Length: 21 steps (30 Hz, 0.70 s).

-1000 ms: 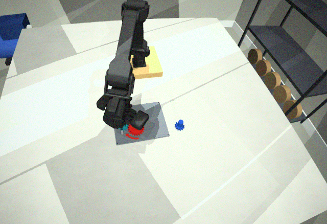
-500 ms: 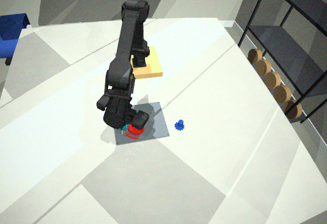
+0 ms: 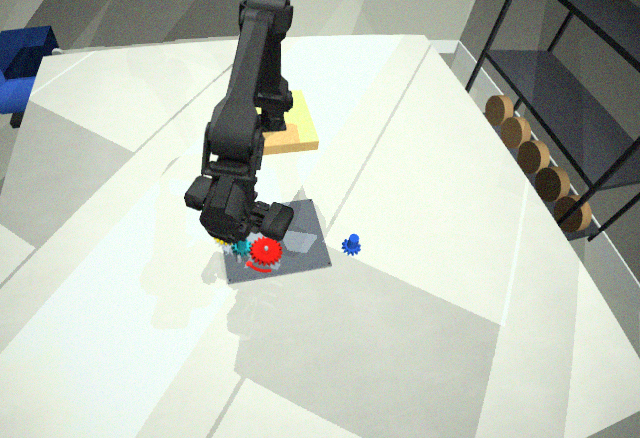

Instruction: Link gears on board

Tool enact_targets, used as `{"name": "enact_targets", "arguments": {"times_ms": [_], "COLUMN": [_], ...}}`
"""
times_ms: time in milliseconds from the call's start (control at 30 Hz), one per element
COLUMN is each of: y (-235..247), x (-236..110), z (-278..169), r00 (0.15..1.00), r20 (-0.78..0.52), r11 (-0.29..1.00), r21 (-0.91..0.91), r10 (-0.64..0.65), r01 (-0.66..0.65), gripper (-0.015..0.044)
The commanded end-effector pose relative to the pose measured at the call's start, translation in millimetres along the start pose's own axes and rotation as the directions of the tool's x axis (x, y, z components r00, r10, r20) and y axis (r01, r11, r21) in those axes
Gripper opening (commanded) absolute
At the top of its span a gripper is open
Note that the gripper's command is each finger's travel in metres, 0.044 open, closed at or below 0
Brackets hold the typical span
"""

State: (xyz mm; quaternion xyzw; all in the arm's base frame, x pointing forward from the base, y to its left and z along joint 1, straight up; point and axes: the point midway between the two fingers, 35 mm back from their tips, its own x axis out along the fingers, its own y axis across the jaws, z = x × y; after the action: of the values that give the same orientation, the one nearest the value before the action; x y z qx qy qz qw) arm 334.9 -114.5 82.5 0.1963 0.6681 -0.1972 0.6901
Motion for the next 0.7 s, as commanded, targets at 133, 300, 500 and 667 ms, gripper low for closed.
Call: {"name": "enact_targets", "arguments": {"times_ms": [133,300,500,667], "y": [0.1,-0.8,-0.8,-0.8], "x": [-34.5,-59.7,-59.7,-59.7], "z": [0.2,-3.3,-3.3,-3.3], "r00": [1.000,1.000,1.000,1.000], "r20": [0.012,0.011,0.011,0.011], "r11": [1.000,1.000,1.000,1.000], "r21": [-0.003,-0.003,-0.003,-0.003], "r10": [0.003,0.003,0.003,0.003], "r01": [-0.003,-0.003,-0.003,-0.003], "gripper": [0.0219,0.0350,0.0440,0.0440]}}
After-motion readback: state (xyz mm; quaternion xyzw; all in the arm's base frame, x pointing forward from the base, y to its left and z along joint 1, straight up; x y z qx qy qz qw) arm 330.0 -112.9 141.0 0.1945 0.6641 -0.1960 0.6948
